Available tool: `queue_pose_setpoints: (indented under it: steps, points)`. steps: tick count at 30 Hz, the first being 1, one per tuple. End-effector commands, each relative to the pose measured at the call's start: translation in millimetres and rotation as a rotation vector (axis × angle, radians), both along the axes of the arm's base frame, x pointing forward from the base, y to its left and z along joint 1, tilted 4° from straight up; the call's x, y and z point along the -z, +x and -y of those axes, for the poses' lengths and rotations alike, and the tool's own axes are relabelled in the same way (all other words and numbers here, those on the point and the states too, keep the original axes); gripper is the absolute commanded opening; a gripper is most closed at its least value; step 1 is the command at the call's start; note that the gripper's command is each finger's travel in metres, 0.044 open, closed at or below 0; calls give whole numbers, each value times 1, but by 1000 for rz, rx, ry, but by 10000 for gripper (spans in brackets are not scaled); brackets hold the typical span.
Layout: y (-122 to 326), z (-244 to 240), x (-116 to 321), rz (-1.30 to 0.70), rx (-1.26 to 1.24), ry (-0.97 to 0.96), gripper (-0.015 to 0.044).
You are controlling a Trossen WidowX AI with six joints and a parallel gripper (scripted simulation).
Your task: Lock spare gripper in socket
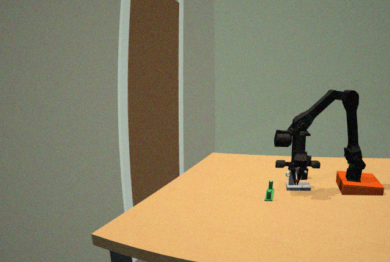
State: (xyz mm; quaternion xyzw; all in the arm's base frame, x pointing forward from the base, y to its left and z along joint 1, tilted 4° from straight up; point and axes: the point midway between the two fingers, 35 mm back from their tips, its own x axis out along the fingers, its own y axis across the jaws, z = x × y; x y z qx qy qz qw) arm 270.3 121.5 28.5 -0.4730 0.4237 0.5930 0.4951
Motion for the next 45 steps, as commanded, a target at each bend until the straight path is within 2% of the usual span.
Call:
queue_pose_setpoints:
  steps: [1, 45]
  points:
    - [0, -4, -3, -9, 7, 46, 0]
    - [-2, -32, -10, -7, 5, 54, 0]
